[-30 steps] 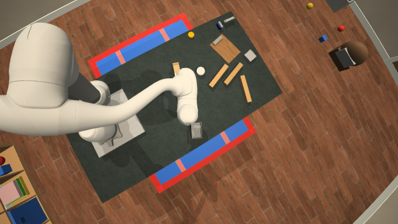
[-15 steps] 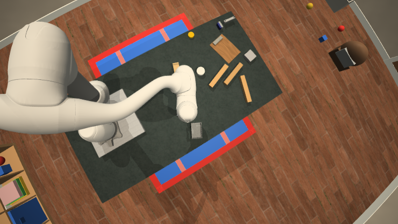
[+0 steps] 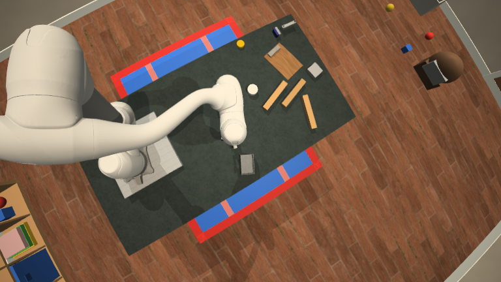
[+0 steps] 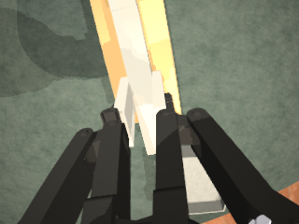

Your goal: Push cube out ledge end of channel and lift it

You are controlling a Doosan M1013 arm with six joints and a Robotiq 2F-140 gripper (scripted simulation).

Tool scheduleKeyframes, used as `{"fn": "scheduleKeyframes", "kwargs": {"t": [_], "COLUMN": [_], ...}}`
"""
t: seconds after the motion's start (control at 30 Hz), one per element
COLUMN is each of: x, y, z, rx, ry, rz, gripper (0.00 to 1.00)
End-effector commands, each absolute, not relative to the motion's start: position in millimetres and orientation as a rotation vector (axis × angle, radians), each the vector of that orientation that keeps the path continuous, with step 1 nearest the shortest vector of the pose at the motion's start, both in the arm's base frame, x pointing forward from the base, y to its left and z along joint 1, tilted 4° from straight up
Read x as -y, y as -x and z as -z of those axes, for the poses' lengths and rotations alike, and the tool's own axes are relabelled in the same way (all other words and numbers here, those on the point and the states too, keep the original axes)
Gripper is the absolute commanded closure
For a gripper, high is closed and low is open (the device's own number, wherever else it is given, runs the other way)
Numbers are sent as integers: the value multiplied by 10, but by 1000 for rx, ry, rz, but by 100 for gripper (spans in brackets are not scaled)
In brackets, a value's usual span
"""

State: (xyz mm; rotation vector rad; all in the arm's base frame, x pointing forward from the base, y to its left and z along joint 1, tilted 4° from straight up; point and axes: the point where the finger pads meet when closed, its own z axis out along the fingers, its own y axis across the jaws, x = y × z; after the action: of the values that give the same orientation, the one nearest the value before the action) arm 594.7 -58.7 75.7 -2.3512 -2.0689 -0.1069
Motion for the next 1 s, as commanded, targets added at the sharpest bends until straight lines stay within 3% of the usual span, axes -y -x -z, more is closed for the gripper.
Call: {"fn": "scheduleKeyframes", "kwargs": {"t": [0.0,0.97], "x": [528,-217], "y": [-5953,-6053], "z": [-770,-811], "rx": [2062,2062], "ry": [2362,2362], "rz": [109,109], "gripper": [100,100]}}
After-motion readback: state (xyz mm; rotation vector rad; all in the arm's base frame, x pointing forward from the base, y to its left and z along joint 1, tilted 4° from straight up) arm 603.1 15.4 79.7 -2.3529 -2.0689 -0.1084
